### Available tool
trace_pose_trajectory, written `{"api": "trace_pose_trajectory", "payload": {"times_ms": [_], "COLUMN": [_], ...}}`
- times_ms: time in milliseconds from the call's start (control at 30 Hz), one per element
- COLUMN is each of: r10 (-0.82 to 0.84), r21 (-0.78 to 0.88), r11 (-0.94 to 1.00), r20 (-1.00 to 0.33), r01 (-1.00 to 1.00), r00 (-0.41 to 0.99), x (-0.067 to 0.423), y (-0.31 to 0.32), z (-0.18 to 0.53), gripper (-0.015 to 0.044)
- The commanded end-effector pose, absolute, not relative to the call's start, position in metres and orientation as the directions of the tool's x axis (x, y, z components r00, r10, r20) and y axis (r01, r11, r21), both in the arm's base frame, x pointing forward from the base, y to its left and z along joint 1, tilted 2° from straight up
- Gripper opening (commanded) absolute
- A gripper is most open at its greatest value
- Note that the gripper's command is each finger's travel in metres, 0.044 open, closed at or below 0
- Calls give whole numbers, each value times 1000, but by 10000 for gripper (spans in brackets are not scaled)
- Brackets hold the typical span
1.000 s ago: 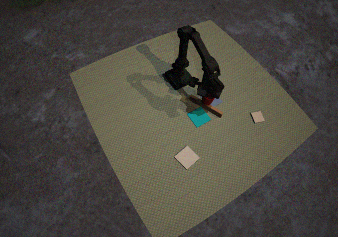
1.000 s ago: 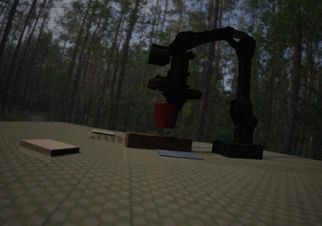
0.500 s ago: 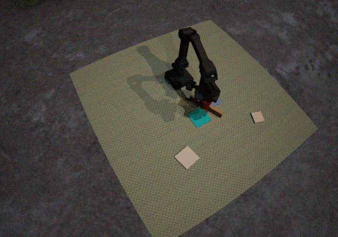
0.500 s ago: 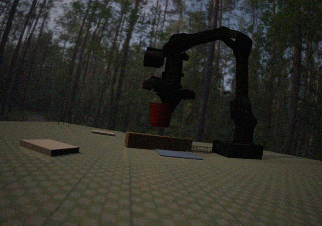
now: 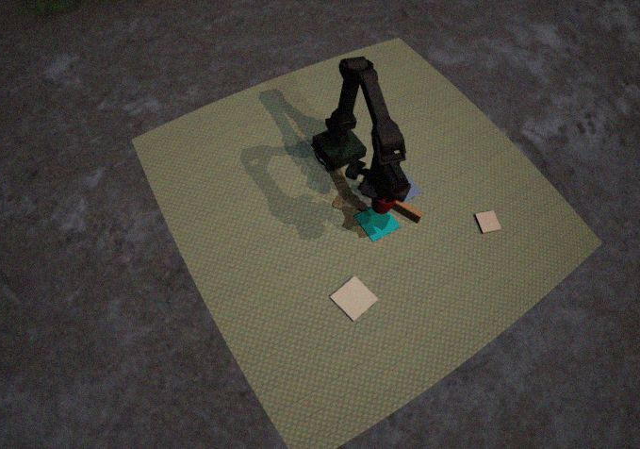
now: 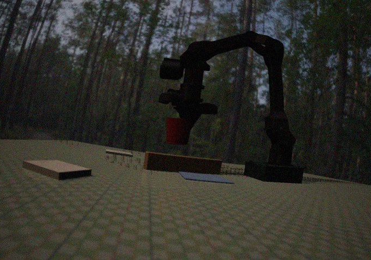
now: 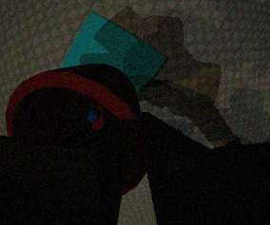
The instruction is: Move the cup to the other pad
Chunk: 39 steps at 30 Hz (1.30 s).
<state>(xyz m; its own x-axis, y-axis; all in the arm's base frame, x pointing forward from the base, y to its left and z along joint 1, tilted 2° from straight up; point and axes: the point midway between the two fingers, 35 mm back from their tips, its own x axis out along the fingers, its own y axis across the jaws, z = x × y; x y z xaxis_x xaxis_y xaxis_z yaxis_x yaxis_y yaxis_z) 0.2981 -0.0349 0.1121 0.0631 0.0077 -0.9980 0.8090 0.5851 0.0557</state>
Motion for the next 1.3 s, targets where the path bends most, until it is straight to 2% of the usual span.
{"api": "trace_pose_trajectory", "payload": {"times_ms": [0,1267], "r10": [12,12], "r21": [60,60], "r11": [587,587], "r20": [-998,-998], "r01": [808,808], "r00": [66,66], "x": [303,308], "y": [-43,-44], "z": [114,63], "gripper": [0,0]}}
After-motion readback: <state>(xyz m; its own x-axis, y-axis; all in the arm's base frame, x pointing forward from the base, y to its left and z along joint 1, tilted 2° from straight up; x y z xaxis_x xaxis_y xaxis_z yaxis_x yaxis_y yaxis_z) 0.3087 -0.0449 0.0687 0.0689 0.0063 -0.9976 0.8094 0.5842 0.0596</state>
